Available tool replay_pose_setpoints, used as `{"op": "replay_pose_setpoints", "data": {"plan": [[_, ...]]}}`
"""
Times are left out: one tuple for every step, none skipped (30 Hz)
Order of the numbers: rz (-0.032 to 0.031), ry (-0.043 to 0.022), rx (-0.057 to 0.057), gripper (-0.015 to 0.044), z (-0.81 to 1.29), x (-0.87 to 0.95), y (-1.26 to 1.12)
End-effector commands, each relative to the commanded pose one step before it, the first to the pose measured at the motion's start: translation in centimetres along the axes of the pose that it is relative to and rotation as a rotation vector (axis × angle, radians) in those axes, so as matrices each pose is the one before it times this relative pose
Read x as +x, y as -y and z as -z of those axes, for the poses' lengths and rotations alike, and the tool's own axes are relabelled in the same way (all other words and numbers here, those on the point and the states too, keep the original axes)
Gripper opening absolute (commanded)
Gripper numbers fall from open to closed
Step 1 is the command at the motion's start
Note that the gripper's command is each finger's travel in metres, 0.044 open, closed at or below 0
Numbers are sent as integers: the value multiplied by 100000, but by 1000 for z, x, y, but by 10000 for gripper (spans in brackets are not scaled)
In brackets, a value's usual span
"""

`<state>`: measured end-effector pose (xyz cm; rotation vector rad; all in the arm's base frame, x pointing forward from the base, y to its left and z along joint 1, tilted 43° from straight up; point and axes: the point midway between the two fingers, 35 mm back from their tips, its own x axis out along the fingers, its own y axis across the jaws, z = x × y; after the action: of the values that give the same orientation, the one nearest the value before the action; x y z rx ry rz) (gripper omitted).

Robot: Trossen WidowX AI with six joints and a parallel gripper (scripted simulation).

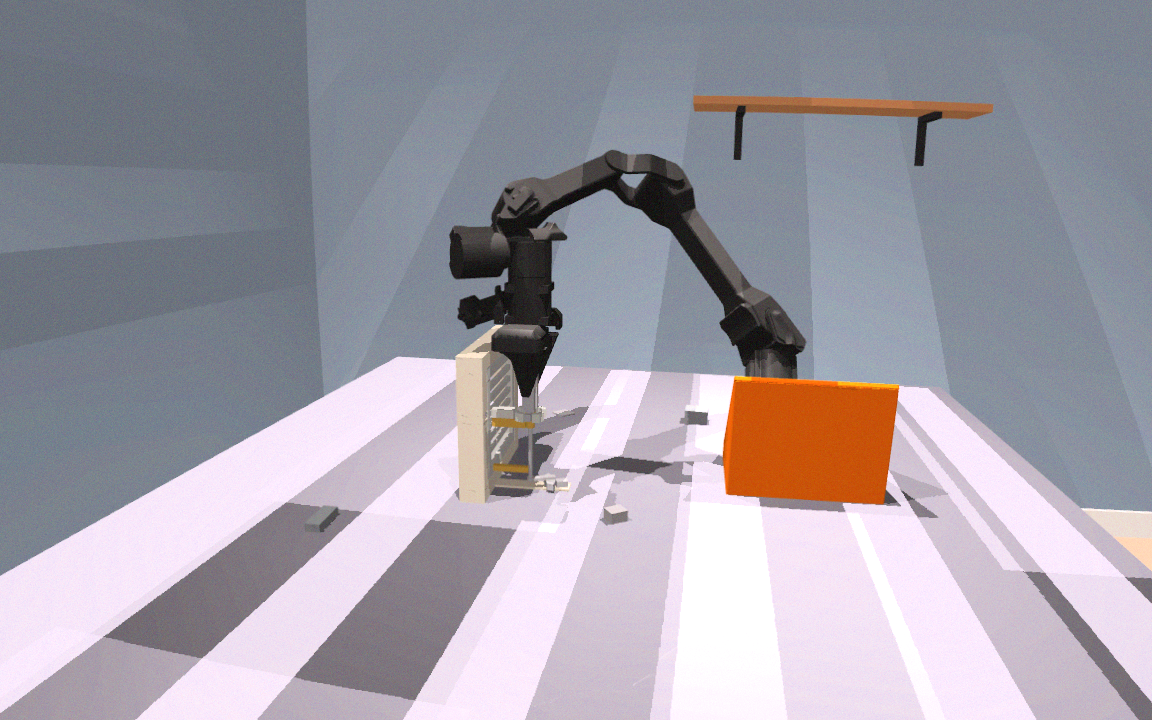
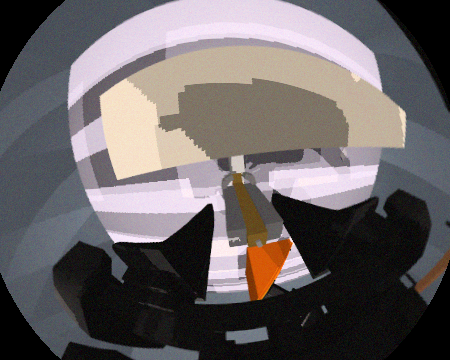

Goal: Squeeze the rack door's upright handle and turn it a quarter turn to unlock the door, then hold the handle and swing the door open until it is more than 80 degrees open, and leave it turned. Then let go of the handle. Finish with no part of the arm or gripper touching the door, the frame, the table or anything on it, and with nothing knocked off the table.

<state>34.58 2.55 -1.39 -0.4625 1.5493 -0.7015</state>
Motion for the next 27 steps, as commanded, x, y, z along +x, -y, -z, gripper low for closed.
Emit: {"op": "replay_pose_setpoints", "data": {"plan": [[282, 256, -319, 290, 38, 452, 86], [3, 0, 1, 290, 3, 26, 2], [0, 0, 0, 264, 0, 0, 0], [0, 0, 0, 238, 0, 0, 0], [0, 0, 0, 212, 0, 0, 0], [0, 0, 0, 185, 0, 0, 0], [0, 0, 0, 159, 0, 0, 0], [0, 0, 0, 133, 0, 0, 0], [0, 0, 0, 107, 0, 0, 0], [0, 0, 0, 100, 0, 0, 0], [0, 0, 0, 93, 0, 0, 0], [0, 0, 0, 87, 0, 0, 0], [0, 0, 0, 80, 0, 0, 0], [0, 0, 0, 73, 0, 0, 0], [0, 0, 0, 67, 0, 0, 0], [0, 0, 0, 60, 0, 0, 0], [0, 0, 0, 53, 0, 0, 0], [0, 0, 0, 47, 0, 0, 0], [0, 0, 0, 40, 0, 0, 0], [0, 0, 0, 33, 0, 0, 0], [0, 0, 0, 27, 0, 0, 0], [0, 0, 0, 20, 0, 0, 0], [0, 0, 0, 18, 0, 0, 0], [0, 0, 0, 18, 0, 0, 0], [0, 0, 0, 18, 0, 0, 0], [0, 0, -809, 18, 0, 0, 0], [0, 0, -2428, 18, 0, 0, 0]]}}
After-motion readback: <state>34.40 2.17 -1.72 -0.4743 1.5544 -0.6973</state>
